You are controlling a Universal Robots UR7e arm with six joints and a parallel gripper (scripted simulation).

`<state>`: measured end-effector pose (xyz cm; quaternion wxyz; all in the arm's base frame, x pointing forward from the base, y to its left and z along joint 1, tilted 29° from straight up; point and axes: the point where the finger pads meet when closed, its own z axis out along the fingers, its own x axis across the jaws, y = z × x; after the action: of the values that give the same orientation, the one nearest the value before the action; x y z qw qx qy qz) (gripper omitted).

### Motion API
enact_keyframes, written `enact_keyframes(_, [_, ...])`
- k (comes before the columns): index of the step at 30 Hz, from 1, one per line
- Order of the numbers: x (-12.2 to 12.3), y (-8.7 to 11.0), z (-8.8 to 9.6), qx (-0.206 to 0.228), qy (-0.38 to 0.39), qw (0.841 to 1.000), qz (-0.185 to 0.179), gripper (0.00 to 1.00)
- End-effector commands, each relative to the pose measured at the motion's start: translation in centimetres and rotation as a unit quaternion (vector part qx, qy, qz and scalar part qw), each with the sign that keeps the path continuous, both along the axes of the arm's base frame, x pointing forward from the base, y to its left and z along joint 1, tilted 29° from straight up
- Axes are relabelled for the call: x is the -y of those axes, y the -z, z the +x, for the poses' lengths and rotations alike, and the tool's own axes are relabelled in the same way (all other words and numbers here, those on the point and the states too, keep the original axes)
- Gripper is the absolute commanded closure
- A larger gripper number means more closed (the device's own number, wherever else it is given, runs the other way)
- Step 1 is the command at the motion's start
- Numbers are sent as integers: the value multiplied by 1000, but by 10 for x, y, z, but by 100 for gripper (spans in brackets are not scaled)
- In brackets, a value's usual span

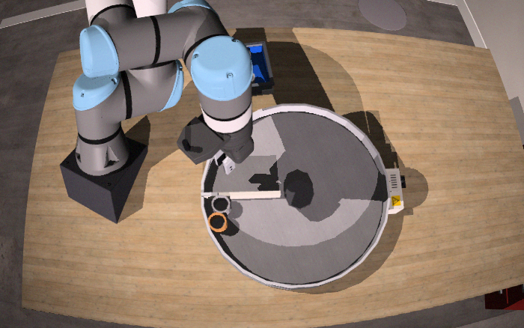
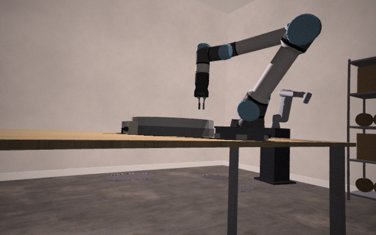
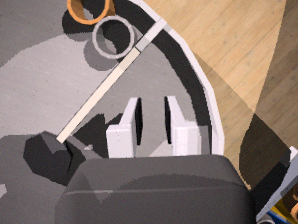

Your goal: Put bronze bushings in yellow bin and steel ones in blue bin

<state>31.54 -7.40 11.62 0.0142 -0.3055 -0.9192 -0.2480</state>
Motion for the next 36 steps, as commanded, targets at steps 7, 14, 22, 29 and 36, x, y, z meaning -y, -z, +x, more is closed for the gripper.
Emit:
enact_keyframes(7, [60, 34, 7, 29, -54, 998, -7, 55])
enact_keyframes(14, [62, 35, 7, 30, -55, 998, -7, 55])
enact_keyframes(22, [59, 34, 6, 28, -54, 998, -6, 55])
enact_keyframes(29, [63, 35, 7, 29, -55, 998, -8, 55])
enact_keyframes(36, [63, 35, 7, 29, -55, 998, -8, 55])
